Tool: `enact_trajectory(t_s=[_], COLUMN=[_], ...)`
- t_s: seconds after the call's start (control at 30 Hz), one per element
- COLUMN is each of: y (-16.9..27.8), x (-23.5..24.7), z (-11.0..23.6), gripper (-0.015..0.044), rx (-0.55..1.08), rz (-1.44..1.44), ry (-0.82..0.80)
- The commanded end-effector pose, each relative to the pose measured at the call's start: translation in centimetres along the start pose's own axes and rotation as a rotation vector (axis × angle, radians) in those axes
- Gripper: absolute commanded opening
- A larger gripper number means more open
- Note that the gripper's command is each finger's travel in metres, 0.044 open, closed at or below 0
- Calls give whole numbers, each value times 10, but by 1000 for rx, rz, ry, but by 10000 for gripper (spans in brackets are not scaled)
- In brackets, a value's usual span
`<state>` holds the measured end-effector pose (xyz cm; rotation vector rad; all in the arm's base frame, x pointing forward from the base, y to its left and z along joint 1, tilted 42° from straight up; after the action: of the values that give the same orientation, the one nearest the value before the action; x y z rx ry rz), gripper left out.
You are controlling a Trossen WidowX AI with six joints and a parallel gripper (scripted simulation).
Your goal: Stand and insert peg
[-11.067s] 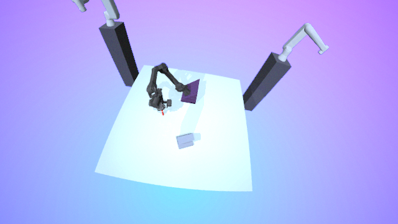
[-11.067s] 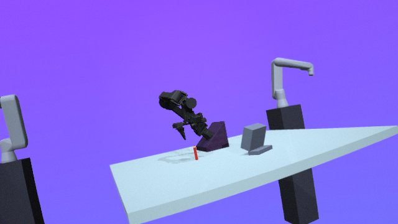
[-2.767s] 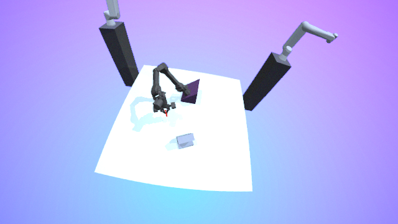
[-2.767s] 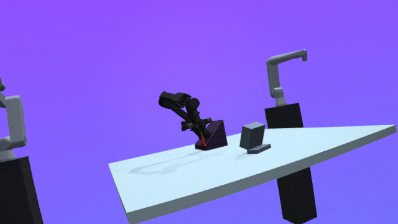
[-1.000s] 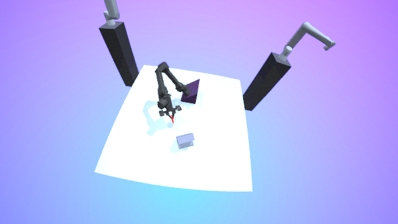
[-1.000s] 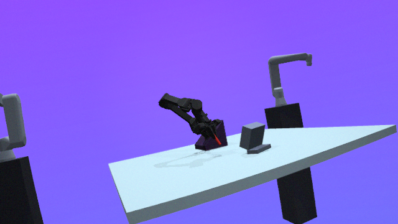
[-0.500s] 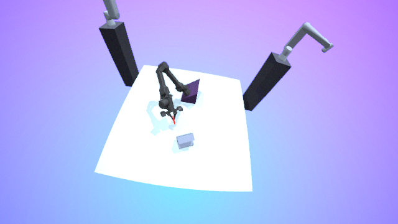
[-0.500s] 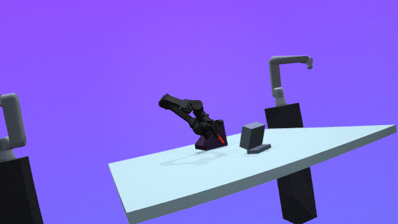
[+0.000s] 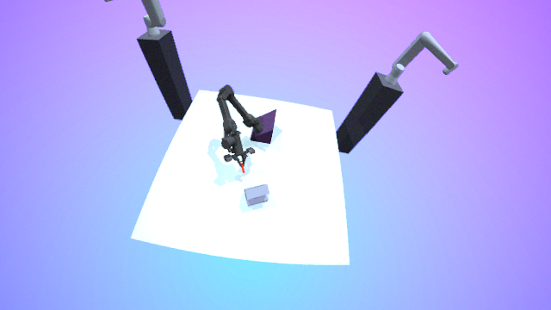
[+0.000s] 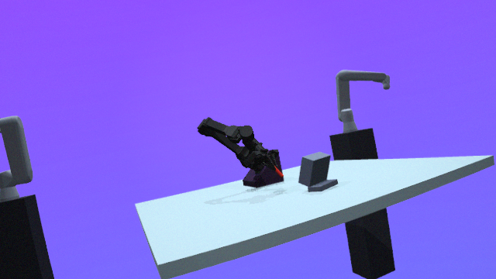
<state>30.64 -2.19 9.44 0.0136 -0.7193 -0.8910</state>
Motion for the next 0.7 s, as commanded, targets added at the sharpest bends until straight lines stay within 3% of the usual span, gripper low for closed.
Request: enact_trajectory(t_s=[0.0, 0.67], y=[1, 8], x=[-3, -15], z=[0, -3], gripper=[0, 0], rx=[26, 155], rz=[18, 100], ry=[0, -13])
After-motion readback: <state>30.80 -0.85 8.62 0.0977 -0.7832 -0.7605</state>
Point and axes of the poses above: the point midway between the two fingers, 35 mm back from their tips, its own z axis back along the fingers, its own x axis across the jaws, y = z × x, the point moved 2 cm from there along z, back along the fingers, and after that the axes turned 13 degrees about -z, right-handed, at the moved point
